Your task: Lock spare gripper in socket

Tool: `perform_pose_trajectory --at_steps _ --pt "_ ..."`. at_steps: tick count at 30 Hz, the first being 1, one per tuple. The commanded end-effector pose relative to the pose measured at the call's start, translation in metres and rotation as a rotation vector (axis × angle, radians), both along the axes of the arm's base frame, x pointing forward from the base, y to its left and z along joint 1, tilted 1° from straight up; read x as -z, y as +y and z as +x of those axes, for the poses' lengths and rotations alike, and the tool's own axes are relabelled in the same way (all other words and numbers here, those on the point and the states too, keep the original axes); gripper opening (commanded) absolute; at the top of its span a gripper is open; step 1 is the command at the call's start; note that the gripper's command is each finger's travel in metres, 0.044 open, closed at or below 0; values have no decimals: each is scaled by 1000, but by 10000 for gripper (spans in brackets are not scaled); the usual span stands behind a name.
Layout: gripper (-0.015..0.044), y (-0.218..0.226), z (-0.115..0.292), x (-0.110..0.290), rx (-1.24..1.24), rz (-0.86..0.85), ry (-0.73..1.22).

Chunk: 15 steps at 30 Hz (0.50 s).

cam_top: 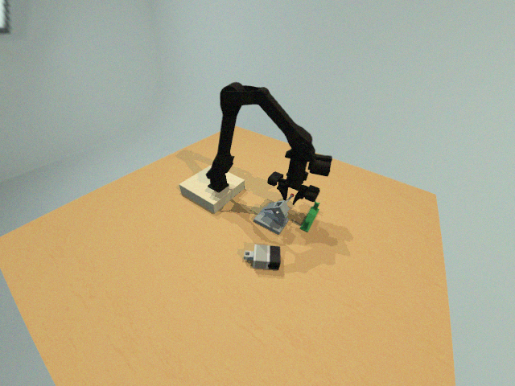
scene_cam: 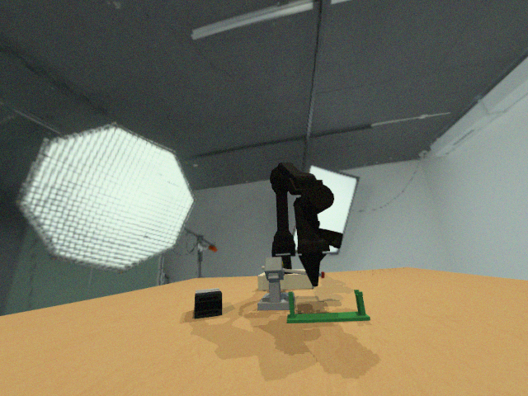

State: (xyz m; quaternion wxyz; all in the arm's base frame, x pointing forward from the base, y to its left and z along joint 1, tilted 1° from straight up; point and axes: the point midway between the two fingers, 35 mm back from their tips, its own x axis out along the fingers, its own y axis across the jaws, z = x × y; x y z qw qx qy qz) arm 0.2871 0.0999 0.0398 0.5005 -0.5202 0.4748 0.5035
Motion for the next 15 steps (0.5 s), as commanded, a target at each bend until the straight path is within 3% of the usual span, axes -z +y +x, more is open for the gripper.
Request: perform_pose_trajectory --at_steps 1,3,5,15 --pt "64 0 -1 1 -5 2 3" --pt "11 0 -1 1 -5 2 3" --pt "0 0 -1 1 -5 2 3" --pt "0 1 0 -1 -2 35 7"
